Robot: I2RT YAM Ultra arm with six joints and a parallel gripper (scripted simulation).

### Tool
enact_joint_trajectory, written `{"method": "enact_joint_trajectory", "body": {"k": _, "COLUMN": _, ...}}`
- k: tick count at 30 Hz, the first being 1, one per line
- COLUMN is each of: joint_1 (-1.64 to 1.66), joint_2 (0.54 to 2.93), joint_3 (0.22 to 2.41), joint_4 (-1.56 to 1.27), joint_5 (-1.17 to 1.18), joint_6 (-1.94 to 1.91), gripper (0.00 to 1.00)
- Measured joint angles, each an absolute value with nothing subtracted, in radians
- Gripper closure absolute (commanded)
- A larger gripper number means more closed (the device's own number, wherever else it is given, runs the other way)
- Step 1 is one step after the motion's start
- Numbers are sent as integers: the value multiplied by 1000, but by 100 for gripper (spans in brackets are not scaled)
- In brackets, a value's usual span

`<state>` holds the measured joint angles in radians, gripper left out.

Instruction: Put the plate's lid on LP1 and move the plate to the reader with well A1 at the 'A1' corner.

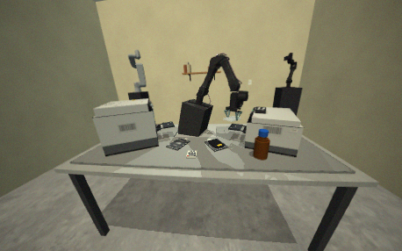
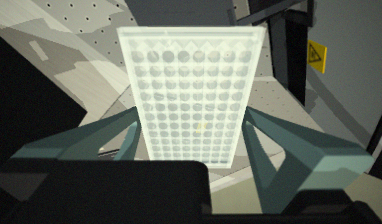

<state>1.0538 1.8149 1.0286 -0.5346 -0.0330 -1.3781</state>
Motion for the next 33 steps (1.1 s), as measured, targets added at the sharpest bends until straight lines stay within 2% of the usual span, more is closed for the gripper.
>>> {"method": "enact_joint_trajectory", "body": {"k": 33, "joint_1": 891, "joint_2": 1846, "joint_3": 1029, "joint_4": -538, "joint_5": -43, "joint_6": -1200, "gripper": 14}}
